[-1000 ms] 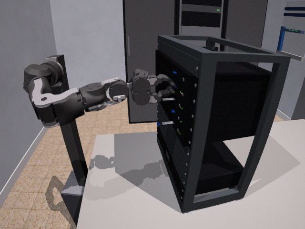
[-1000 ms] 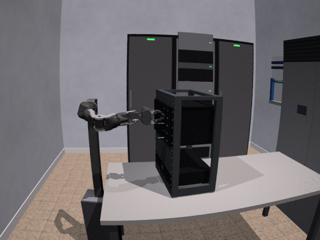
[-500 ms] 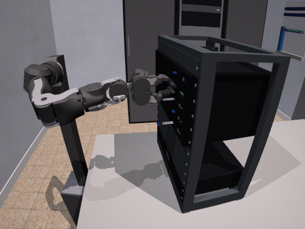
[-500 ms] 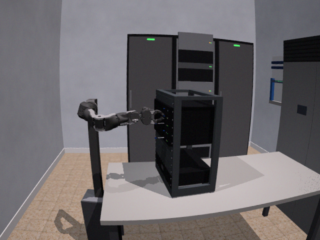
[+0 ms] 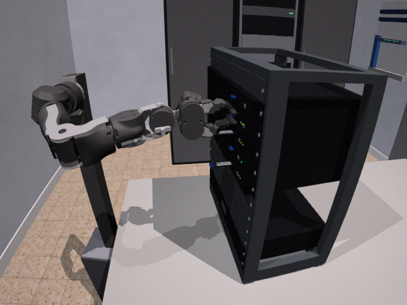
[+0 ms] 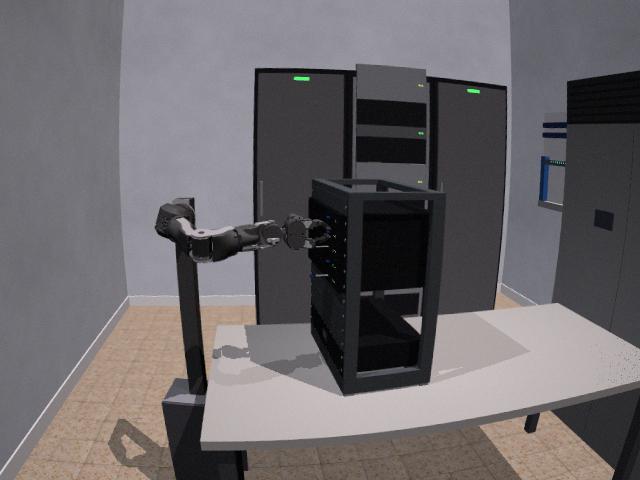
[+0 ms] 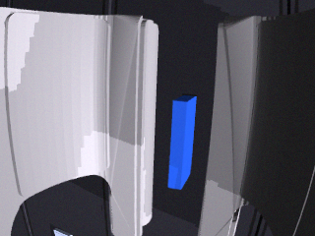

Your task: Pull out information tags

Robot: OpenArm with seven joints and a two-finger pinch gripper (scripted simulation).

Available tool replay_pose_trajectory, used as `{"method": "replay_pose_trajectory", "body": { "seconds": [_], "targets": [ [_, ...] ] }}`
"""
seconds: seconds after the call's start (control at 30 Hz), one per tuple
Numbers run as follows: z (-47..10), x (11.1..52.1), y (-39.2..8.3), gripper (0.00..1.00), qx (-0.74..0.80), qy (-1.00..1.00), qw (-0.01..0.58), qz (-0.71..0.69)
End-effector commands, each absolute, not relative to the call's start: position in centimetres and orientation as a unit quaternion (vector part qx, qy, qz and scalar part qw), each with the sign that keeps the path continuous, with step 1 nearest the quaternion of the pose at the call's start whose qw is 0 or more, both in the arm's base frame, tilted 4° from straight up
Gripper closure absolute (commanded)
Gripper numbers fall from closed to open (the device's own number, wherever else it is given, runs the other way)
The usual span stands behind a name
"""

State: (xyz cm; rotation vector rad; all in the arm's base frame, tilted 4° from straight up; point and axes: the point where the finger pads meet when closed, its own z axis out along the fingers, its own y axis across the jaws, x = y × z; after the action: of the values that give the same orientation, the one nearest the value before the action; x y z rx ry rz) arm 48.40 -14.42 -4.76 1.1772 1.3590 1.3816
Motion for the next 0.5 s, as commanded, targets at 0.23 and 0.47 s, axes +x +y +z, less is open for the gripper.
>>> {"method": "replay_pose_trajectory", "body": {
  "seconds": [0.23, 0.47],
  "targets": [
    [-4.73, 48.40, -14.40, 1.00, 0.470, 0.545, 0.423, 0.551],
    [-4.73, 48.40, -14.40, 1.00, 0.470, 0.545, 0.423, 0.551]
  ]
}}
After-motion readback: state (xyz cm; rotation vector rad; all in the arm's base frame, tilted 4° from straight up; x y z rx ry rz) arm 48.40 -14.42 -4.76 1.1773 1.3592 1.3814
